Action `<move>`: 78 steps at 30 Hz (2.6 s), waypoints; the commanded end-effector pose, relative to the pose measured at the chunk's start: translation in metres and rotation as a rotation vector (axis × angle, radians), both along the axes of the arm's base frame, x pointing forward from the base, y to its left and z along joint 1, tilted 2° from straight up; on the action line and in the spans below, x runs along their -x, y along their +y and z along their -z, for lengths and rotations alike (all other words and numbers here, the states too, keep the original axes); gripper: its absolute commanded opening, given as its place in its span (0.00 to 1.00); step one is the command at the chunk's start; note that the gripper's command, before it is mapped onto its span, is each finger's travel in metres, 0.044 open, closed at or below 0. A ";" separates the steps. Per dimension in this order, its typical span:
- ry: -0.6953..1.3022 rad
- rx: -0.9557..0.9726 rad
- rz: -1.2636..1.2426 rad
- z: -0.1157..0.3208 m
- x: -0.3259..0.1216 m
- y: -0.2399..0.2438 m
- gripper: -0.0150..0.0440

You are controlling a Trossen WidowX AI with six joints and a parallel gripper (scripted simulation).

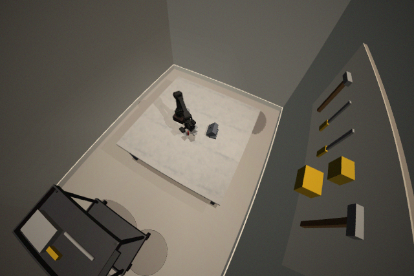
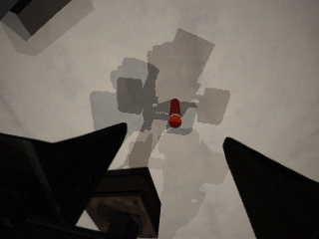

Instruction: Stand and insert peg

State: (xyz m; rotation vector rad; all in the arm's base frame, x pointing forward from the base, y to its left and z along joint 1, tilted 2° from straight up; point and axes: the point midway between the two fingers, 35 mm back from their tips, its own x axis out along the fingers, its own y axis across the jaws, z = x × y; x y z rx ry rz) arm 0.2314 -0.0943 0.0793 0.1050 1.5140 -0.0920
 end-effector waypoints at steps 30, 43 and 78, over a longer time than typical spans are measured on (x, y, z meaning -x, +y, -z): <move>-0.002 0.048 -0.819 0.006 0.000 0.000 1.00; -0.002 0.048 -0.823 0.015 -0.002 -0.001 1.00; -0.002 0.048 -0.823 0.069 -0.003 0.000 1.00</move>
